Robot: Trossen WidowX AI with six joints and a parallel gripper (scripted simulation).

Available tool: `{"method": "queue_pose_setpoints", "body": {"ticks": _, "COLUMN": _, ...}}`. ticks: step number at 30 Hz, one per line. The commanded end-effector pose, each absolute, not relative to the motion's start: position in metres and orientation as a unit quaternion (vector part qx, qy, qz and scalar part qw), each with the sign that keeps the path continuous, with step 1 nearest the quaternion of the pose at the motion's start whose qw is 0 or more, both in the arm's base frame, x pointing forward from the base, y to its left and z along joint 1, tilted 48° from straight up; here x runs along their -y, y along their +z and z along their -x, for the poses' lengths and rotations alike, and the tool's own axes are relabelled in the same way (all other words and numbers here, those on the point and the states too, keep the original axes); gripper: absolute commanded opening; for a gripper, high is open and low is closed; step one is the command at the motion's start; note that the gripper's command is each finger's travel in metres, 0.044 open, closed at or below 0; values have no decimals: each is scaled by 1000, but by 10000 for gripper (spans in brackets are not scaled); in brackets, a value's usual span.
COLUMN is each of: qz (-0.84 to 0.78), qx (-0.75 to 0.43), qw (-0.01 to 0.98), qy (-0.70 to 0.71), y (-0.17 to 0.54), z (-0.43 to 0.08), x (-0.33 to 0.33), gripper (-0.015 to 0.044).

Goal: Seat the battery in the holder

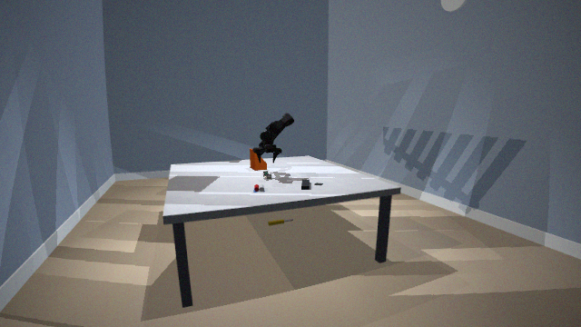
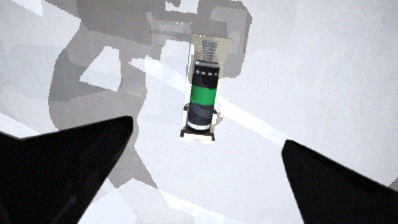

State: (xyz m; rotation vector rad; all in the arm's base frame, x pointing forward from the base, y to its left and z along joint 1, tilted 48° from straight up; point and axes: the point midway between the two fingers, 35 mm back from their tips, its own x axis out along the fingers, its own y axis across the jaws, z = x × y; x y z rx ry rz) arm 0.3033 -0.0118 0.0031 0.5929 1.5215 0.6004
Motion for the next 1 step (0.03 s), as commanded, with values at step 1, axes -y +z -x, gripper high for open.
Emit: {"method": "queue_pose_setpoints", "body": {"ticks": 1, "qz": -258, "qx": -670, "qw": 644, "qy": 264, "y": 3, "z": -302, "x": 12, "gripper": 440}}
